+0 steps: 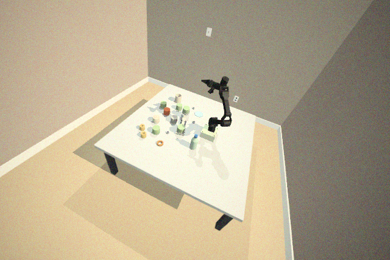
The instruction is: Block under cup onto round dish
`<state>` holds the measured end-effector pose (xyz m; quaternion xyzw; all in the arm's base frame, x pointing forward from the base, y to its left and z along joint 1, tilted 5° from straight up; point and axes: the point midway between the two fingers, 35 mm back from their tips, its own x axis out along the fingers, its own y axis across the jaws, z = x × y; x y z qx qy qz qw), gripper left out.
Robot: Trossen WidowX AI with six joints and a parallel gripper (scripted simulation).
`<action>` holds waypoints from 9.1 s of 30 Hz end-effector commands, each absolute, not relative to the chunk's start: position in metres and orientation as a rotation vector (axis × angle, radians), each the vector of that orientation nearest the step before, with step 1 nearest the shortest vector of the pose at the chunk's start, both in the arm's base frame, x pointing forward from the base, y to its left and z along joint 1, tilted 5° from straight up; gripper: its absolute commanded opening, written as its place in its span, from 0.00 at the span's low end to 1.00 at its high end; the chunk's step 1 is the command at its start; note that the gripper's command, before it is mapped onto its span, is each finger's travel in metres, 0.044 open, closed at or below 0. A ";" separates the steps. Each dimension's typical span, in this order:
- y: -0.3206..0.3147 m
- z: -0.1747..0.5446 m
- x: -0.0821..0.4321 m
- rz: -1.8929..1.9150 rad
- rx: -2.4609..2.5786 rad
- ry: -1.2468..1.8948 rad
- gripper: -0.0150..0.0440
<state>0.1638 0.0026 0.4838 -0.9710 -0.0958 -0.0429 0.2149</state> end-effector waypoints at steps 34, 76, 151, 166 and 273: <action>-0.024 0.378 0.200 0.194 -1.486 0.022 1.00; -0.007 0.215 0.191 0.242 -0.229 0.675 1.00; 0.153 0.086 0.276 -0.984 1.010 1.232 1.00; 0.153 0.067 0.279 -0.984 1.010 1.232 1.00; 0.158 0.107 0.281 -0.984 1.010 1.232 0.25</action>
